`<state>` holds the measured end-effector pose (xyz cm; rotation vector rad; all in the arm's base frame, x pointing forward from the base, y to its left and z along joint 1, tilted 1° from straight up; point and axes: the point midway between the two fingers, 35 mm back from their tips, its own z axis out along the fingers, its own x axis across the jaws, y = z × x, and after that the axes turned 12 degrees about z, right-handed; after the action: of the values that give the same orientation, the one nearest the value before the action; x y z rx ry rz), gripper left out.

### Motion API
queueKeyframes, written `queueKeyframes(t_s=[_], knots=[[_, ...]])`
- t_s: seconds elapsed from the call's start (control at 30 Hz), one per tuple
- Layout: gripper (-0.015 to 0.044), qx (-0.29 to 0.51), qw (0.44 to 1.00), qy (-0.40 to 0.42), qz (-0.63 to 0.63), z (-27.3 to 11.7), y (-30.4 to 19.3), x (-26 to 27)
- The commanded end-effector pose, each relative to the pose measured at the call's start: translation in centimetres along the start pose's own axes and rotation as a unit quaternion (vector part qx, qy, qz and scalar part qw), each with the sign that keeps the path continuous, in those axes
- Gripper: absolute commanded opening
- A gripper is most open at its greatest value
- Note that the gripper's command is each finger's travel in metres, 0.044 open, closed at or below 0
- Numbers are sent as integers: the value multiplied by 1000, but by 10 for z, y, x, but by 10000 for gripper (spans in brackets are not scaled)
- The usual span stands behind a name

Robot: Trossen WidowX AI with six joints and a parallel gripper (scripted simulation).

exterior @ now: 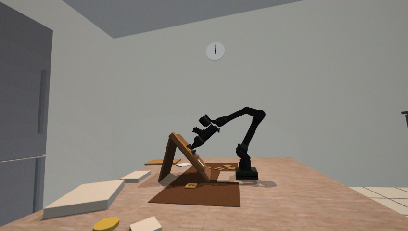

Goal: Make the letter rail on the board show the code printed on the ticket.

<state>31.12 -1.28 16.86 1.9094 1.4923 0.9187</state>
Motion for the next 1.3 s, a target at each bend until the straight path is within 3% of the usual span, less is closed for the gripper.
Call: queueKeyframes(t_s=[0.0, 1.27], knots=[[295, -1, 1000, 0, 2, -3, 0, 0], [295, -1, 1000, 0, 2, -20, -2, -2]])
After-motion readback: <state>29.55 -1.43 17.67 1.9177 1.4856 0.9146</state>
